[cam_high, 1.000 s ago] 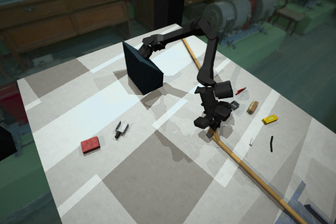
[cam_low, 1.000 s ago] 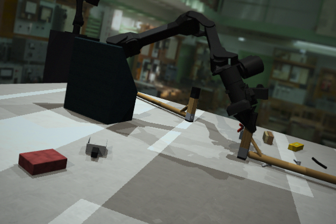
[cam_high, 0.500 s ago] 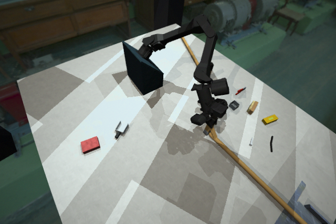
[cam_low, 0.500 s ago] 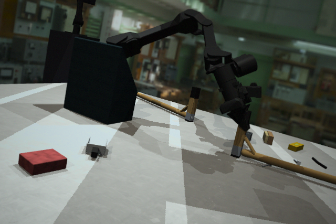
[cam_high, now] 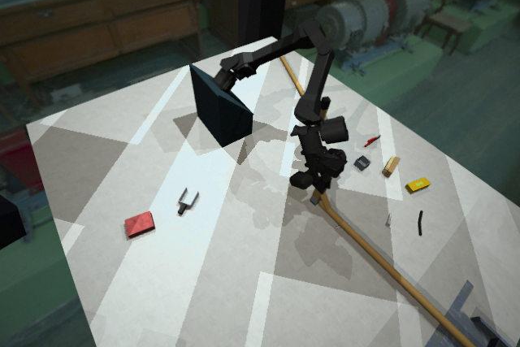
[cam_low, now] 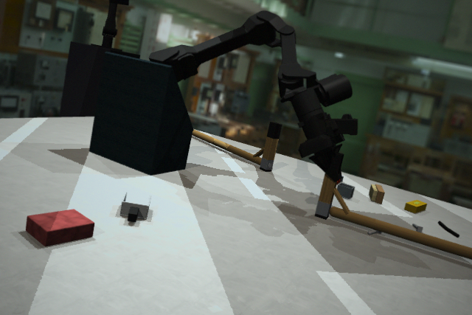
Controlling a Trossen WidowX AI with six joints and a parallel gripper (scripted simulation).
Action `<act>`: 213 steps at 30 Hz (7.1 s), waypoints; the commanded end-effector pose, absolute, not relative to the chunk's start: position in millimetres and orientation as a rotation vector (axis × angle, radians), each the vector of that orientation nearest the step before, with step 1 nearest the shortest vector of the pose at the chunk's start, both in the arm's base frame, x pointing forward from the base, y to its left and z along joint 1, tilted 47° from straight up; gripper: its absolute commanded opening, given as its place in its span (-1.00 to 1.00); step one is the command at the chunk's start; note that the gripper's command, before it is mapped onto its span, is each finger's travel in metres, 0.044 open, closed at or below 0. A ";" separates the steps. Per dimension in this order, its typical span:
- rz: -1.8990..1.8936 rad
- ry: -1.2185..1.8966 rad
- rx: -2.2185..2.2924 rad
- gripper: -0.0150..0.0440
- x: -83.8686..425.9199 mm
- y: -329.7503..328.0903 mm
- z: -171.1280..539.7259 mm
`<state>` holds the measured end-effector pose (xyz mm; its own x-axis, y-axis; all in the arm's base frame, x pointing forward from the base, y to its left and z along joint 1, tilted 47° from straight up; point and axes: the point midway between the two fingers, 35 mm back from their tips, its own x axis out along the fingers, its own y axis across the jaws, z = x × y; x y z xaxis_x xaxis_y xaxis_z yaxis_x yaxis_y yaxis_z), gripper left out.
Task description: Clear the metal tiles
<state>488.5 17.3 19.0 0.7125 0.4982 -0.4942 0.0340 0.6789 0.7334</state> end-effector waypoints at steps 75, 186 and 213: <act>0.283 0.738 0.797 -0.49 367.2 32.6 12.9; 0.259 0.743 0.803 -0.49 407.0 -4.6 -18.3; 0.260 0.741 0.802 -0.49 446.8 -8.3 -13.4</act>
